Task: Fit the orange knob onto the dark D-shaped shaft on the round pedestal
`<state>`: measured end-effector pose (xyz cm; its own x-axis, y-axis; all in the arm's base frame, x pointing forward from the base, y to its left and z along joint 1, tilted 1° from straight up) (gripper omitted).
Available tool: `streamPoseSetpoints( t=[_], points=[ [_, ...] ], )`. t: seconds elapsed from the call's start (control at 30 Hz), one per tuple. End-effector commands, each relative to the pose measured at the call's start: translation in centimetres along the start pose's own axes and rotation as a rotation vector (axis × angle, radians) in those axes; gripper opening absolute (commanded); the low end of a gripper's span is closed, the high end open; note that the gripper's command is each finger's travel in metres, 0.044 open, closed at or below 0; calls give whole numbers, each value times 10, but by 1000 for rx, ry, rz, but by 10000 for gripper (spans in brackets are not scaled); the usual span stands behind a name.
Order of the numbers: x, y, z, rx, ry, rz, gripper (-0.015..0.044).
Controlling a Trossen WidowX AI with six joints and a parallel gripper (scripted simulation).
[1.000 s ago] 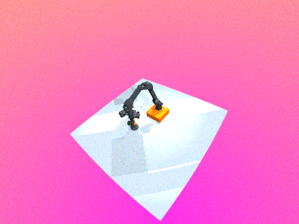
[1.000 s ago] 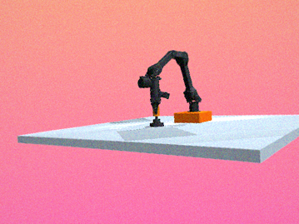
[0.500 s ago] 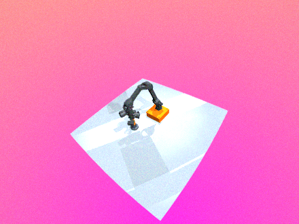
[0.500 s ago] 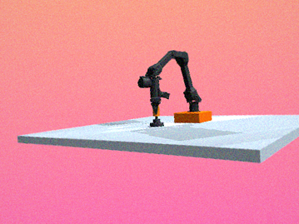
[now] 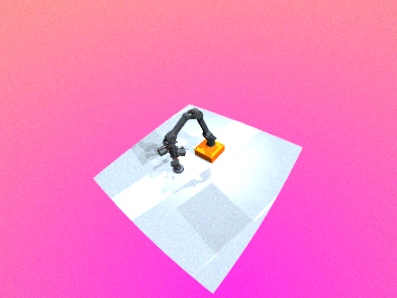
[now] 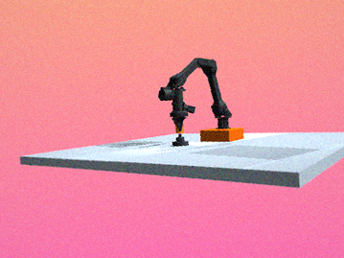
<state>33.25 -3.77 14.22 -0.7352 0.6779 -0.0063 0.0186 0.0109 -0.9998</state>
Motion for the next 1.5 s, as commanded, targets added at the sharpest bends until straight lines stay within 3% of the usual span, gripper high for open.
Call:
streamPoseSetpoints(
  t=[0.0, 1.0, 1.23, 1.47],
  points=[
    [-1, 0, -1, 0, -31, 5, 0],
    [-1, -1, 0, 0, -31, 5, 0],
    [0, 1, 0, 0, -231, 5, 0],
    [1, 4, 0, 0, -241, 5, 0]
  ],
)
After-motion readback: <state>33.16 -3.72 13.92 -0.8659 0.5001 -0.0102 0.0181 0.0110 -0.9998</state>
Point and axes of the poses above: the point midway between the two fingers, 35 mm back from their tips, its own y axis out along the fingers, its own z axis across the jaws, x = y × z, the point moved 9 cm from there along -y, back along the fingers, and after that the axes turned 7 degrees about y, right-handed, at the moved point
